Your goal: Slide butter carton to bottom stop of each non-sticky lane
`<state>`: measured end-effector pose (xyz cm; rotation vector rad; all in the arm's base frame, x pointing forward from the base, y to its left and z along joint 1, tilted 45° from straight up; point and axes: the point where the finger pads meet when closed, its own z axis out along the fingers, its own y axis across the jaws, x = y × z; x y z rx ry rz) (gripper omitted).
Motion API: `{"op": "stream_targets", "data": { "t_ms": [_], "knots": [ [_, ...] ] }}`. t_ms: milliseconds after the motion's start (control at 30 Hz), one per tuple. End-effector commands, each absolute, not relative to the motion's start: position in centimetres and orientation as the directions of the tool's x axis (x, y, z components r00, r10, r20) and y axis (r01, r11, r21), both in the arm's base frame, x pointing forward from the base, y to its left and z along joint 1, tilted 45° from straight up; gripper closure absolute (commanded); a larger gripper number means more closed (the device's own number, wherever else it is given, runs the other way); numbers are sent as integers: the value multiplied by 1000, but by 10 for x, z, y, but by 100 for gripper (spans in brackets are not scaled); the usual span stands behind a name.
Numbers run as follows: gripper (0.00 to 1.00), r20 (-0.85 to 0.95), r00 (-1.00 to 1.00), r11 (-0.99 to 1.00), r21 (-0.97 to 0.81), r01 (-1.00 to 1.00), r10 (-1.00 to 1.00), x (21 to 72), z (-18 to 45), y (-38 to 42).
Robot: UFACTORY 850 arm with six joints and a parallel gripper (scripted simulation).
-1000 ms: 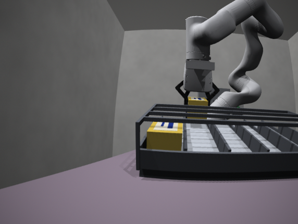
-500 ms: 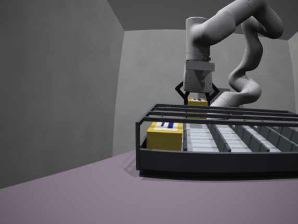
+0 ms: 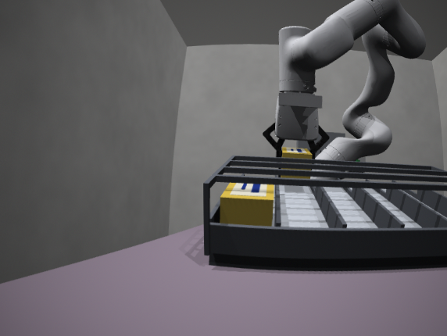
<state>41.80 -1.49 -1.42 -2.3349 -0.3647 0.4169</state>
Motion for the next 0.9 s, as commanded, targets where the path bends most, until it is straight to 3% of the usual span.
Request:
{"op": "stream_targets", "data": {
  "t_ms": [0, 867],
  "knots": [
    [100, -190, 908, -698, -703, 140, 374, 419, -14, -15],
    [100, -190, 908, -698, -703, 140, 374, 416, -17, -13]
  ]
}}
